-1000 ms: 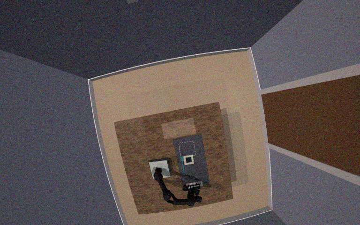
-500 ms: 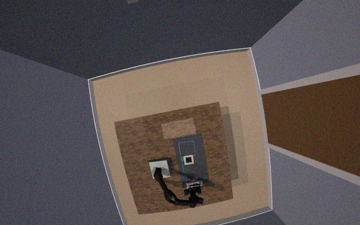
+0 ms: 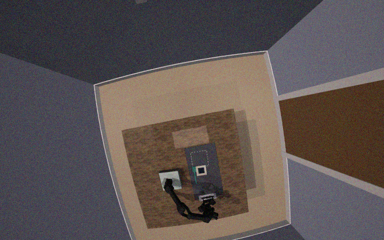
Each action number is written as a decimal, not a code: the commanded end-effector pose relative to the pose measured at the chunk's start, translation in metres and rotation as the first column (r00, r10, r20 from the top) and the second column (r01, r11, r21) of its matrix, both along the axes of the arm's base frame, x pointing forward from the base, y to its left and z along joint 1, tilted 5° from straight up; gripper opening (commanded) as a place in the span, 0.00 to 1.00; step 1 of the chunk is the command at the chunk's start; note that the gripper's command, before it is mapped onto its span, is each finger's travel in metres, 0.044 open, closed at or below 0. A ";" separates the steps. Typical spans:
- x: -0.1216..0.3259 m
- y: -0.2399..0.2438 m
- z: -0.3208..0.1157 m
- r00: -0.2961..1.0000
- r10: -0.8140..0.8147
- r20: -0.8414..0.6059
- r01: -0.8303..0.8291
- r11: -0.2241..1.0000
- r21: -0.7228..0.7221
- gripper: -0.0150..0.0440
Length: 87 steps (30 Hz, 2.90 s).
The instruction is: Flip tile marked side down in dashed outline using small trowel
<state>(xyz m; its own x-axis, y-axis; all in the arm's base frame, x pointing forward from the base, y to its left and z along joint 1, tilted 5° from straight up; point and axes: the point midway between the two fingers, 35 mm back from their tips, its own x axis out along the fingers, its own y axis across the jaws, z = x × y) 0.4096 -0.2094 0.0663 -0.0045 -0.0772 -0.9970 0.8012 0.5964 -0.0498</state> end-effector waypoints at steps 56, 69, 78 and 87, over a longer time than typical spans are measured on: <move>0.026 -0.028 -0.025 0.453 0.889 -0.059 -0.888 0.456 0.060 0.71; 0.026 -0.029 -0.037 0.453 0.889 -0.059 -0.886 0.457 0.075 0.53; 0.026 -0.029 -0.037 0.453 0.889 -0.059 -0.886 0.457 0.075 0.47; 0.026 -0.029 -0.037 0.453 0.889 -0.059 -0.886 0.457 0.075 0.47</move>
